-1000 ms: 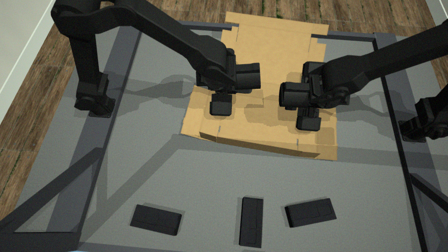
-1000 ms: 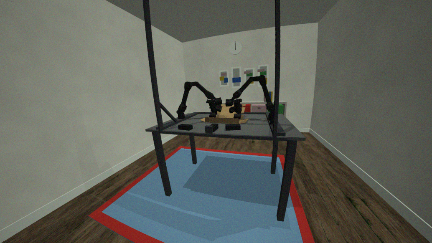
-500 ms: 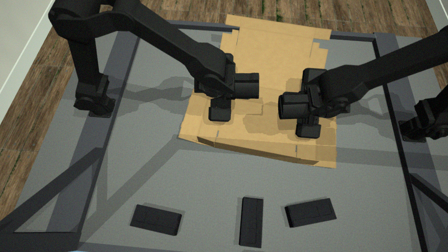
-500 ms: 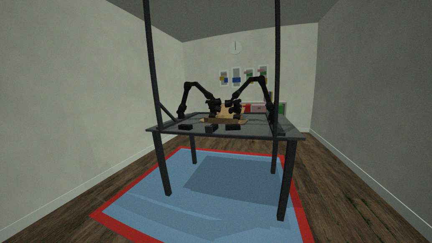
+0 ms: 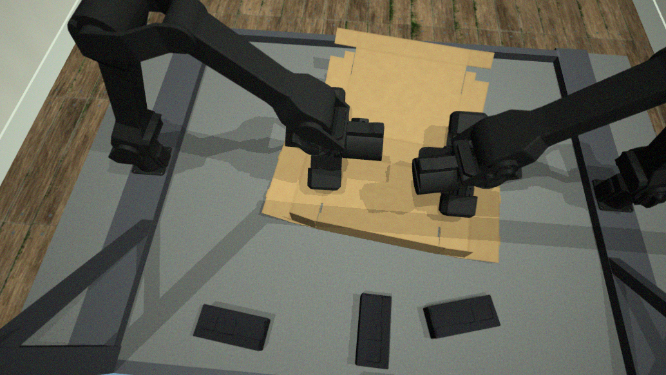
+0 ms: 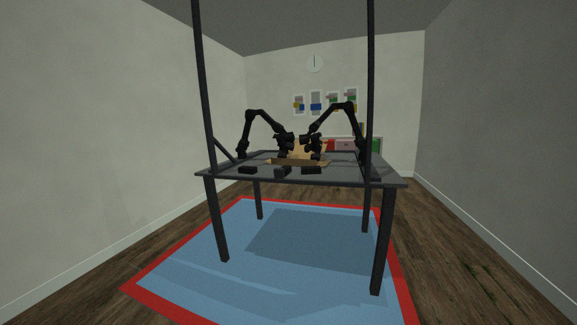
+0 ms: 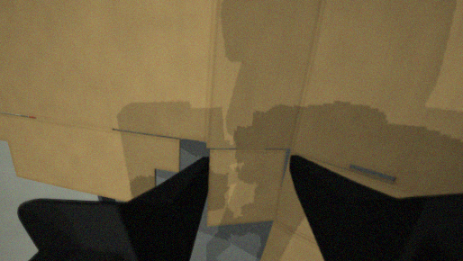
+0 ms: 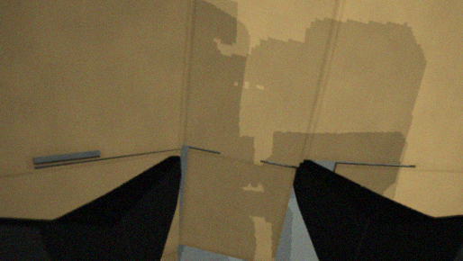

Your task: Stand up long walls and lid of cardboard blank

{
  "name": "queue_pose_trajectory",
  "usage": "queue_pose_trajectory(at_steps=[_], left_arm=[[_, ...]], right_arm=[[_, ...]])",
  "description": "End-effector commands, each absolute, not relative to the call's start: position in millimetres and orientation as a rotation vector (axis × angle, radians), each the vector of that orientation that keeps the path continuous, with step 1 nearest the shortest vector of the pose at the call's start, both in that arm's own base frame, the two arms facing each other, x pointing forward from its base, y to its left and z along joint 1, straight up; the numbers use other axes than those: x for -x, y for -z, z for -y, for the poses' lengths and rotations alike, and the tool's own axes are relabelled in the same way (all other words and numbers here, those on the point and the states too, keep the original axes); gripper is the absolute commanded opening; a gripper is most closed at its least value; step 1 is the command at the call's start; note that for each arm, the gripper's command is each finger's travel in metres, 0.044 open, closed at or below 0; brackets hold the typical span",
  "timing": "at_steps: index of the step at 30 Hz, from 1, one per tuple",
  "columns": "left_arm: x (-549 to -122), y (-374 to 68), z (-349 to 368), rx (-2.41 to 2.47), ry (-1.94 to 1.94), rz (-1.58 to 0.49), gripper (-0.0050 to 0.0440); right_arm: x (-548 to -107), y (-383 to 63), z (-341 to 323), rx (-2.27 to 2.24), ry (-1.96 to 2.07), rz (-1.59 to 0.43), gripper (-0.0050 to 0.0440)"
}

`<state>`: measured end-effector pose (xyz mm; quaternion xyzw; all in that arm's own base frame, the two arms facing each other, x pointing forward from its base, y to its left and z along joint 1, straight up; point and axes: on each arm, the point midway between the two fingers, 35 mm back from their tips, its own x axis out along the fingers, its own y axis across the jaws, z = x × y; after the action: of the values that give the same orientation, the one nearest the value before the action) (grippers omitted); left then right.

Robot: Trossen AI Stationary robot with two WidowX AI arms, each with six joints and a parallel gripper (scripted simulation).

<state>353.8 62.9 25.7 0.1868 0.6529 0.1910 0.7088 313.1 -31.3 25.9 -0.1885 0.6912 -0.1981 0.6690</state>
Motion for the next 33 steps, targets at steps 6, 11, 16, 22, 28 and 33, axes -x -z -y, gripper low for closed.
queue_pose_trajectory(at_steps=[6,11,16,22,28,33], left_arm=[[-352,-14,-41,-0.389,-0.382,-1.463,0.0244],[-351,-14,-34,-0.389,-0.382,-1.463,0.0244],[-351,-15,-29,-0.387,-0.378,-1.464,0.0244],[-349,-15,-19,-0.387,-0.378,-1.464,0.0244],[-348,-15,-9,-0.386,-0.377,-1.464,0.0244],[-346,-14,-3,-0.389,-0.371,-1.472,0.0244]], right_arm=[[-321,-17,6,0.403,0.4,-1.561,0.0244],[-321,-17,0,0.403,0.4,-1.561,0.0244],[-322,-17,-6,0.396,0.394,-1.558,0.0244],[-323,-17,-13,0.395,0.393,-1.558,0.0244],[-324,-17,-21,0.395,0.393,-1.558,0.0244],[-326,-18,-29,0.383,0.385,-1.549,0.0244]])
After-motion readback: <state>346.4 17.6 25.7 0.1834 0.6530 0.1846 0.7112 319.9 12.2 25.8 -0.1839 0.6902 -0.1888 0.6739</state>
